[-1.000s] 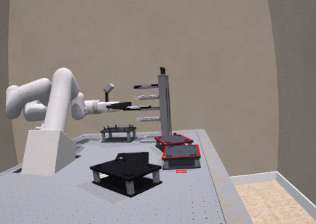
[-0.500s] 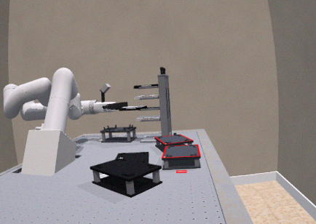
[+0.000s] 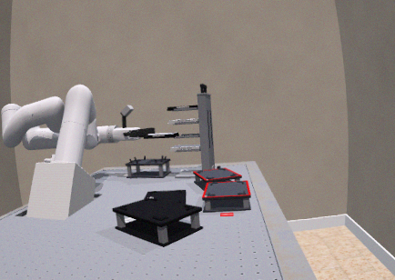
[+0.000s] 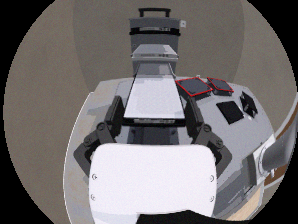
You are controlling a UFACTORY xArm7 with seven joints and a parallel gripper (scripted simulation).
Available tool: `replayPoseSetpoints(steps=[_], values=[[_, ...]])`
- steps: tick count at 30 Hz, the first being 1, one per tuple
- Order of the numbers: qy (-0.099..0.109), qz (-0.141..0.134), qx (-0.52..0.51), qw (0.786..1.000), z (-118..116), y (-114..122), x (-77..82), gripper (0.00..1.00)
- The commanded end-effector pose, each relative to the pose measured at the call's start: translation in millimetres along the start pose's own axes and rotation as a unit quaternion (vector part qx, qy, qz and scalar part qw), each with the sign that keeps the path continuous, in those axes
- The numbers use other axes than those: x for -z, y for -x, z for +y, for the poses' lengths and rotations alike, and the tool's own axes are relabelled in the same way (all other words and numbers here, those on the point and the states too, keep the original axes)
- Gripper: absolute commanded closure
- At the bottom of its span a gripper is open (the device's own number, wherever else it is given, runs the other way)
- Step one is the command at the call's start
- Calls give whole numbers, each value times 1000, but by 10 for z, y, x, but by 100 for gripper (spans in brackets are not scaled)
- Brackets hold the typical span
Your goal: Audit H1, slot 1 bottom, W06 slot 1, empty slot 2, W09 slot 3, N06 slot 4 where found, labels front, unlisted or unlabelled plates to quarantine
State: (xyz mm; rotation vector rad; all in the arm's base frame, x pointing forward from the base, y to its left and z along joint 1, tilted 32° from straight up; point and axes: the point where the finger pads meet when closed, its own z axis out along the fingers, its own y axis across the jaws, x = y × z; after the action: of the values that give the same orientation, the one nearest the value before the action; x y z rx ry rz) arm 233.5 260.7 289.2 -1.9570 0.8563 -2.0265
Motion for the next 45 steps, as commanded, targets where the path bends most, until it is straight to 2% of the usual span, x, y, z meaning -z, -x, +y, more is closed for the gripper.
replayPoseSetpoints(steps=[1,42,45], values=[[0,-1,-1,1000,0,-7,65,100],[0,-1,-1,1000,-1,-6,682,100],[0,-1,-1,1000,-1,-6,686,100]])
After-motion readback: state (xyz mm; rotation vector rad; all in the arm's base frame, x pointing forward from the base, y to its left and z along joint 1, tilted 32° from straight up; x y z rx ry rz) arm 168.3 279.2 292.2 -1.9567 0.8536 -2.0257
